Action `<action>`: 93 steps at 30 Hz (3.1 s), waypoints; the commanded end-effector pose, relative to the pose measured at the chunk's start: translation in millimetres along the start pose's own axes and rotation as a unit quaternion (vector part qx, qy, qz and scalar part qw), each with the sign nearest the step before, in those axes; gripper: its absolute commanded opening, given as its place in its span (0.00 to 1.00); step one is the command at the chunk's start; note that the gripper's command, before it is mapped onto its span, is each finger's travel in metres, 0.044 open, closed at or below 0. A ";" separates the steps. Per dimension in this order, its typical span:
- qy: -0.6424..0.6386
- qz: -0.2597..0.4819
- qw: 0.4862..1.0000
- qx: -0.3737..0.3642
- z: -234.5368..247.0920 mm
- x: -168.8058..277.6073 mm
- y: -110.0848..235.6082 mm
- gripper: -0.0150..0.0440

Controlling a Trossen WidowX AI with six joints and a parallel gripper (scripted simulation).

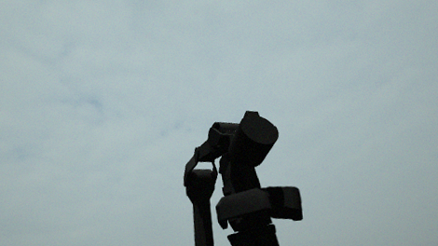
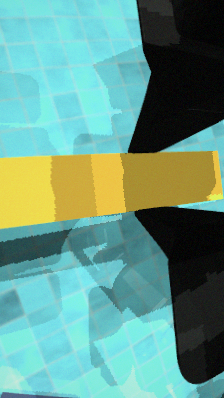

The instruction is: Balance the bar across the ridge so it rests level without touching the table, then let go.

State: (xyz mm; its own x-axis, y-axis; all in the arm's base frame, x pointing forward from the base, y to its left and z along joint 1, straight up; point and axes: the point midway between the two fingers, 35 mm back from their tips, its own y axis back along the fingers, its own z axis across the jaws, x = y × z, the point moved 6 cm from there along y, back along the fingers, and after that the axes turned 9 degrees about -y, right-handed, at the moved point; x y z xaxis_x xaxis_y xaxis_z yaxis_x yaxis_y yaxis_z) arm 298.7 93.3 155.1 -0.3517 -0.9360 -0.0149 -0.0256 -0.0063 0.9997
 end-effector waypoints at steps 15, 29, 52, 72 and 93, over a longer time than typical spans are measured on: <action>0.001 -0.001 1.000 -0.001 0.2 0.1 -2.3 0.25; 0.001 -0.001 1.000 -0.001 0.3 0.3 -1.4 0.25; 0.000 -0.001 1.000 0.000 0.0 0.1 -1.2 0.25; 0.000 -0.001 1.000 0.000 0.0 0.1 -1.2 0.39; 0.000 -0.001 1.000 0.000 0.0 0.1 -1.2 0.54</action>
State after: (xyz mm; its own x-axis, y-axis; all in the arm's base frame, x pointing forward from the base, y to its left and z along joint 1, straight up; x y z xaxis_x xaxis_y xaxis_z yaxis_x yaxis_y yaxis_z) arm 298.7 93.3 153.9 -0.3523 -0.9357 -0.0179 -0.0265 -0.0092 0.9996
